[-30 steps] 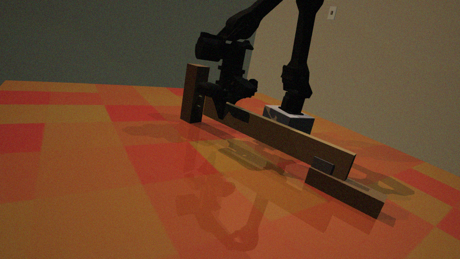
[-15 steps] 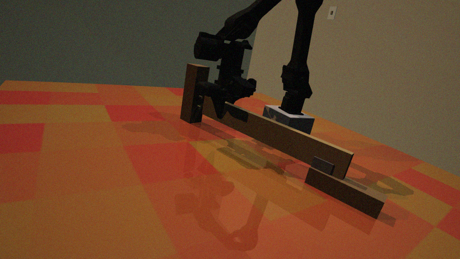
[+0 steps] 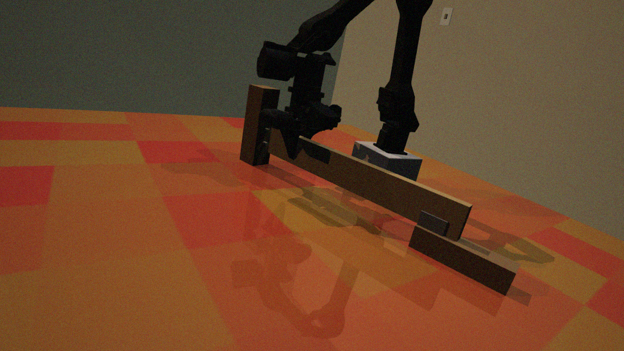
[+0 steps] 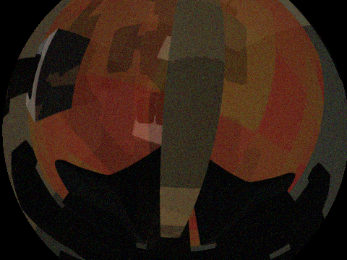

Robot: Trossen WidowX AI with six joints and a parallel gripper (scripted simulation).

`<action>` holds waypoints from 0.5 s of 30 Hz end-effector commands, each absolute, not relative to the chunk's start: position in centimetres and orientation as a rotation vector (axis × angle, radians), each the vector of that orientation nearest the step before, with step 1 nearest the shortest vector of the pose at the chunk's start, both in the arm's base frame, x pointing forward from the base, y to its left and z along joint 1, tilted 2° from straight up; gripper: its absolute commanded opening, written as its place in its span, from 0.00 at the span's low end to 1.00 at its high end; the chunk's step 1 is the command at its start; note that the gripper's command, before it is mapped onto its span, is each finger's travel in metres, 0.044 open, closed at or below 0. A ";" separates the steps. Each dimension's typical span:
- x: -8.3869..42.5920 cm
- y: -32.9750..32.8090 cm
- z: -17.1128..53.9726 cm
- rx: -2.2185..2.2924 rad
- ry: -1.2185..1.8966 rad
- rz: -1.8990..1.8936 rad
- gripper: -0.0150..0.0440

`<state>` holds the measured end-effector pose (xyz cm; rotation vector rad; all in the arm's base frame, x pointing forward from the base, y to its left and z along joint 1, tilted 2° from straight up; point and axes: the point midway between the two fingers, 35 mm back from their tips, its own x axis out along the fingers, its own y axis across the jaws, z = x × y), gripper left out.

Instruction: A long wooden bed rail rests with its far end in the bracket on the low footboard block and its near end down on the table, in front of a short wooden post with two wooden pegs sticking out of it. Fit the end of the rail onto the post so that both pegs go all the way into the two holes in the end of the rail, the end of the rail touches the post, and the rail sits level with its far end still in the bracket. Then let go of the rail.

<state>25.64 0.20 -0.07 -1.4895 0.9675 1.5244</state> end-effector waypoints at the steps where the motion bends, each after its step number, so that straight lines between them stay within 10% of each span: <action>1: 25.7 0.0 0.0 -1.491 0.968 1.523 0.25; 15: 25.9 -0.4 0.0 -1.492 0.968 1.522 0.25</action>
